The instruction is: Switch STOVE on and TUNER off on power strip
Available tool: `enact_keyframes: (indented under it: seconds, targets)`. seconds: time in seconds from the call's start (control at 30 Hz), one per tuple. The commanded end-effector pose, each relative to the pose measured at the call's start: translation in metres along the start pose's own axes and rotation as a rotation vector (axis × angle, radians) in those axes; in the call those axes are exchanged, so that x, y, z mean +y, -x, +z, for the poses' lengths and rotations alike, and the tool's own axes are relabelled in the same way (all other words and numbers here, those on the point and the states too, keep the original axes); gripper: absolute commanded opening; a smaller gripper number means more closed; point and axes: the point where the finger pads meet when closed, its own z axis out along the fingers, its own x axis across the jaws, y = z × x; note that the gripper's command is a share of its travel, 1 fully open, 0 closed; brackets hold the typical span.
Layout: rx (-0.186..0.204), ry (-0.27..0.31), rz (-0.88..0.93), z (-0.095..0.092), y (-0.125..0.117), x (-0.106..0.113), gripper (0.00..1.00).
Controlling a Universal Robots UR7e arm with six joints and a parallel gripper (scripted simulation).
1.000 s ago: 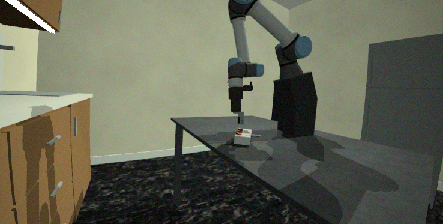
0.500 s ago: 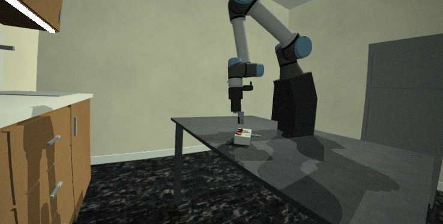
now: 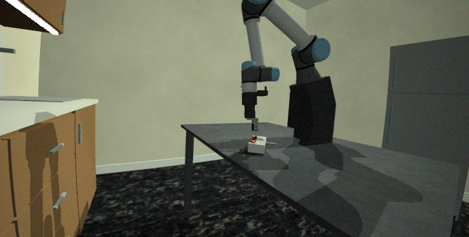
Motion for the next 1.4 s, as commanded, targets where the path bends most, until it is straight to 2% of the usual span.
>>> enact_keyframes:
  seconds: [0.0,1.07,1.17,1.37]
  targets:
    - [0.000,0.001,0.000,0.000,0.000,0.000,1.00]
    - [-0.002,0.002,-0.010,-0.002,-0.001,-0.001,1.00]
    - [-0.026,0.010,-0.104,-0.016,-0.006,-0.011,1.00]
    - [-0.113,0.037,-0.430,-0.068,-0.019,-0.047,1.00]
